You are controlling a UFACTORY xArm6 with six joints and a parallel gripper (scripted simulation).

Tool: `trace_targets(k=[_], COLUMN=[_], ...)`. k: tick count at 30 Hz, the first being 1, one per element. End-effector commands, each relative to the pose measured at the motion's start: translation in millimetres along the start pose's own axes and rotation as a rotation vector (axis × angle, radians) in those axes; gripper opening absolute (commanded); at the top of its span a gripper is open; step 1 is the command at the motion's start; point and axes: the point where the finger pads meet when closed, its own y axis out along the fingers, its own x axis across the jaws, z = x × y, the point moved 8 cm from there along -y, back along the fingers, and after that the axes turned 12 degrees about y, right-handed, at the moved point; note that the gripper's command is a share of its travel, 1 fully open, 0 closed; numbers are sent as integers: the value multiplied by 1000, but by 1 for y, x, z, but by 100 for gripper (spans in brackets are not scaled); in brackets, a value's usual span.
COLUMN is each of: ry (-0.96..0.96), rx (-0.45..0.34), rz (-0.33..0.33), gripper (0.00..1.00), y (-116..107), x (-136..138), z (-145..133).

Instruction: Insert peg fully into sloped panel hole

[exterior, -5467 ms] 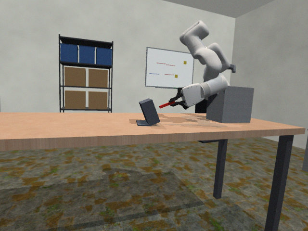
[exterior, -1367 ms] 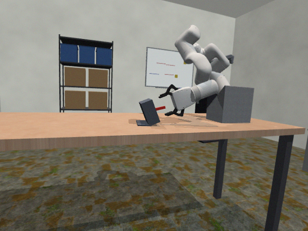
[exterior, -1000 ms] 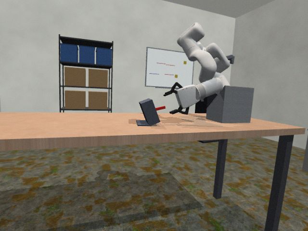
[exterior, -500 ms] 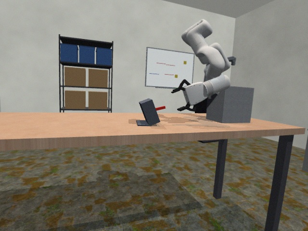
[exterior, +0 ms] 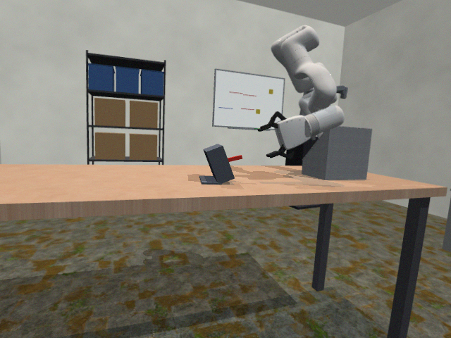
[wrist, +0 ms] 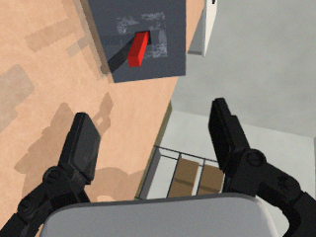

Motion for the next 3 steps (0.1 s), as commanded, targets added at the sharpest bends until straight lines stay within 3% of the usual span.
trace_targets(k=[1, 3], ry=[2, 2], rx=[0, 0], rz=[-1, -1], gripper=[100, 100], y=[-4, -4], x=[3, 3], z=[2, 2])
